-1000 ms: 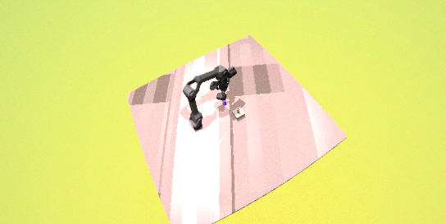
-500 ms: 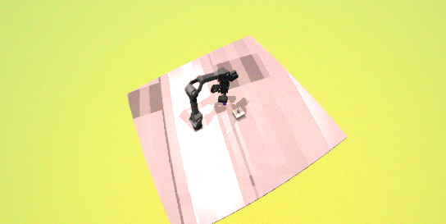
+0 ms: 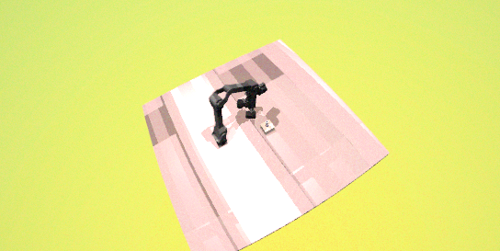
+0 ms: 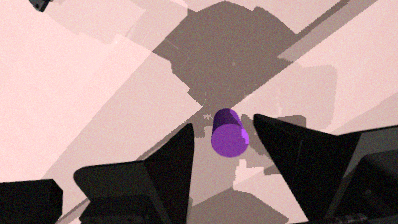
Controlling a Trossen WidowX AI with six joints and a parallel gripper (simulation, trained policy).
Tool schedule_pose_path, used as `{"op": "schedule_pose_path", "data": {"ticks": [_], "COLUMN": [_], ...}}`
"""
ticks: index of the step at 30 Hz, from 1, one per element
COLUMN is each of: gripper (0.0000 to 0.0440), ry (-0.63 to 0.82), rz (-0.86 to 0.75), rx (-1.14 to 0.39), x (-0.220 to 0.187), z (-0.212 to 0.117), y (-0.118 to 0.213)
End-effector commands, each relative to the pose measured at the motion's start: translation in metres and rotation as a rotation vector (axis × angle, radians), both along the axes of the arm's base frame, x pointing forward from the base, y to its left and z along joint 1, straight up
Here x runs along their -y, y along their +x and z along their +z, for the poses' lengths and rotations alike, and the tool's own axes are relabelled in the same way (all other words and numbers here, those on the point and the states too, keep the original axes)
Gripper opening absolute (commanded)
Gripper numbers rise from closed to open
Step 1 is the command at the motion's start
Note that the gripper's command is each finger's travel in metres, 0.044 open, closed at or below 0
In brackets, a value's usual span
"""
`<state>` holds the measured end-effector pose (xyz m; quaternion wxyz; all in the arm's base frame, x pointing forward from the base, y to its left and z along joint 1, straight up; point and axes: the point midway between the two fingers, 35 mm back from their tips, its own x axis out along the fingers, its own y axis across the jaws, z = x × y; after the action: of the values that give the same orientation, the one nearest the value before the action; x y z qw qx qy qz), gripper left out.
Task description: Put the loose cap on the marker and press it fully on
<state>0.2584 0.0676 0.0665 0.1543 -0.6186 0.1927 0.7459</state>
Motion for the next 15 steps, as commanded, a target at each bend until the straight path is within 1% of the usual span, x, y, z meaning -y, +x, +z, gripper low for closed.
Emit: {"op": "schedule_pose_path", "data": {"ticks": [1,3,5,11,15], "gripper": [0.0247,0.0234,0.0204,0.0047,0.0029], "ry": [-0.008,-0.010,-0.013,-0.019,-0.022], "rz": [0.037,0.051,0.064,0.090,0.090], "rx": [-0.009,-0.004,0.004,0.028,0.059], "x": [0.001,0.001,0.001,0.002,0.005], "z": [-0.011,-0.013,-0.014,-0.006,0.004], "y": [-0.003,-0.003,-0.003,-0.002,0.003]}}
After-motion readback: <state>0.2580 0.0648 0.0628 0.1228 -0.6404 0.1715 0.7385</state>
